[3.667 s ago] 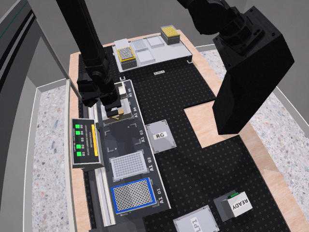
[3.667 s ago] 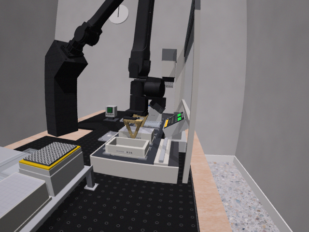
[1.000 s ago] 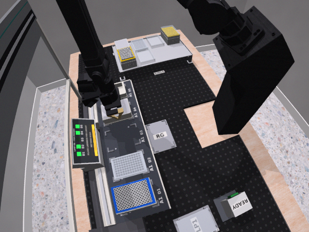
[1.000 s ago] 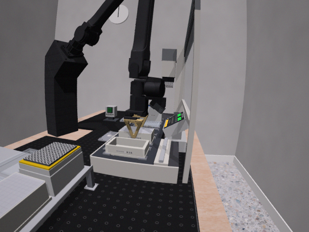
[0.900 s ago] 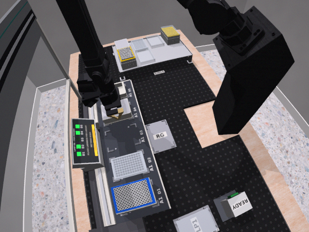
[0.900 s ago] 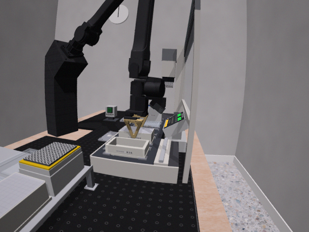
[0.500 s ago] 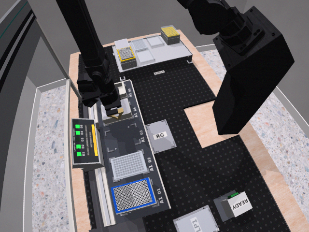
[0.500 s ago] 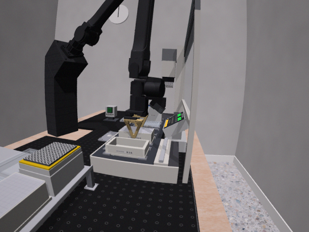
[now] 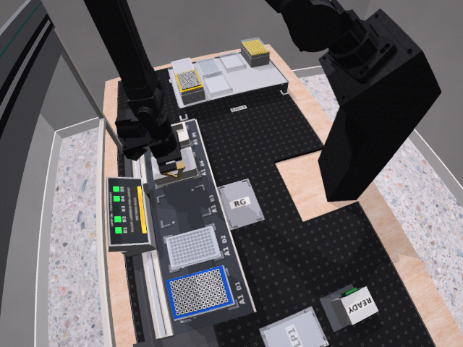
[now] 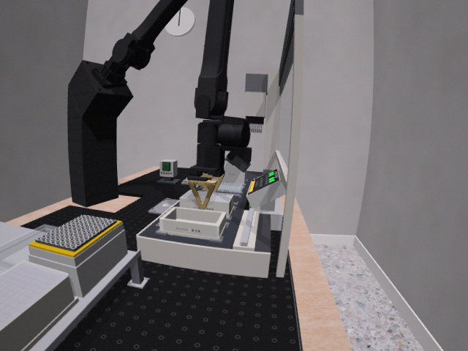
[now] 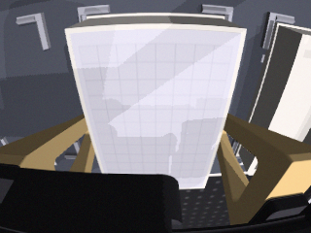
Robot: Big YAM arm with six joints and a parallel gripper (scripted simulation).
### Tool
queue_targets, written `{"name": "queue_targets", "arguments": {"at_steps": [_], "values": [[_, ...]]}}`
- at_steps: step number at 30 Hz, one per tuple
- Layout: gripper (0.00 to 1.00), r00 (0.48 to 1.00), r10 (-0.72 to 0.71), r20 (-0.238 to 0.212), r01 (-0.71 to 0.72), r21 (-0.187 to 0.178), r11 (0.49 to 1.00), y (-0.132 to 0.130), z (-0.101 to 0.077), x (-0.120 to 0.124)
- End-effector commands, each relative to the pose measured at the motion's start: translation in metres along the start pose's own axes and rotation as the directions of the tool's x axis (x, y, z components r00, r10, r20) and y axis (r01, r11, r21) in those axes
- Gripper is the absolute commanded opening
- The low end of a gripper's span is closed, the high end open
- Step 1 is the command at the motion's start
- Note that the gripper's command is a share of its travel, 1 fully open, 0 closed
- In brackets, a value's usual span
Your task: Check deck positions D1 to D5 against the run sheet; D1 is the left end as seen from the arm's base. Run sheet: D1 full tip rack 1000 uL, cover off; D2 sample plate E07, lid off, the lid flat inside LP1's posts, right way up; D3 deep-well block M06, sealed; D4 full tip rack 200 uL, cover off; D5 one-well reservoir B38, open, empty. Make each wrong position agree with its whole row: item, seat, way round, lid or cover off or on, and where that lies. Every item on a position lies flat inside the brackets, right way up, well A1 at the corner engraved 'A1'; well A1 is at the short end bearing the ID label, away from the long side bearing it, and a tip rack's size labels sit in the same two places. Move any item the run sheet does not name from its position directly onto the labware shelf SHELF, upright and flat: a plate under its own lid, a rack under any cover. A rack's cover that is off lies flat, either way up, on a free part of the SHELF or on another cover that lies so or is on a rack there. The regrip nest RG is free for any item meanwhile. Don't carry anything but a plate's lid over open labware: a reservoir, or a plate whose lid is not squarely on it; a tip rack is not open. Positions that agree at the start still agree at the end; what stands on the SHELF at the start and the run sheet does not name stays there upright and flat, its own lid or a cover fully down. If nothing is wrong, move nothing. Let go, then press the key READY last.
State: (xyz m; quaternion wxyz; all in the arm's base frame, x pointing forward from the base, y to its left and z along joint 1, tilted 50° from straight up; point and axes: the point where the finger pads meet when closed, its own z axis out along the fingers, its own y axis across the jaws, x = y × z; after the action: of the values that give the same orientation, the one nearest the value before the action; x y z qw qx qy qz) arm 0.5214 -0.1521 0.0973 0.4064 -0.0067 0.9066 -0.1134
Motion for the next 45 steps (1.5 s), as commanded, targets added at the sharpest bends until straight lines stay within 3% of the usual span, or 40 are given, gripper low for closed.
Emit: {"name": "queue_targets", "arguments": {"at_steps": [1, 12, 14, 45], "values": [[0.0, 0.999, -0.002, 0.048, 0.001, 0.009, 1.0, -0.001, -0.011, -0.019], [0.0, 0.999, -0.002, 0.048, 0.001, 0.009, 1.0, -0.001, -0.011, -0.019], [0.0, 1.0, -0.001, 0.022, 0.001, 0.002, 1.0, 0.001, -0.014, -0.01], [0.0, 1.0, -0.001, 0.027, 0.001, 0.008, 1.0, -0.003, -0.059, -0.011]]}}
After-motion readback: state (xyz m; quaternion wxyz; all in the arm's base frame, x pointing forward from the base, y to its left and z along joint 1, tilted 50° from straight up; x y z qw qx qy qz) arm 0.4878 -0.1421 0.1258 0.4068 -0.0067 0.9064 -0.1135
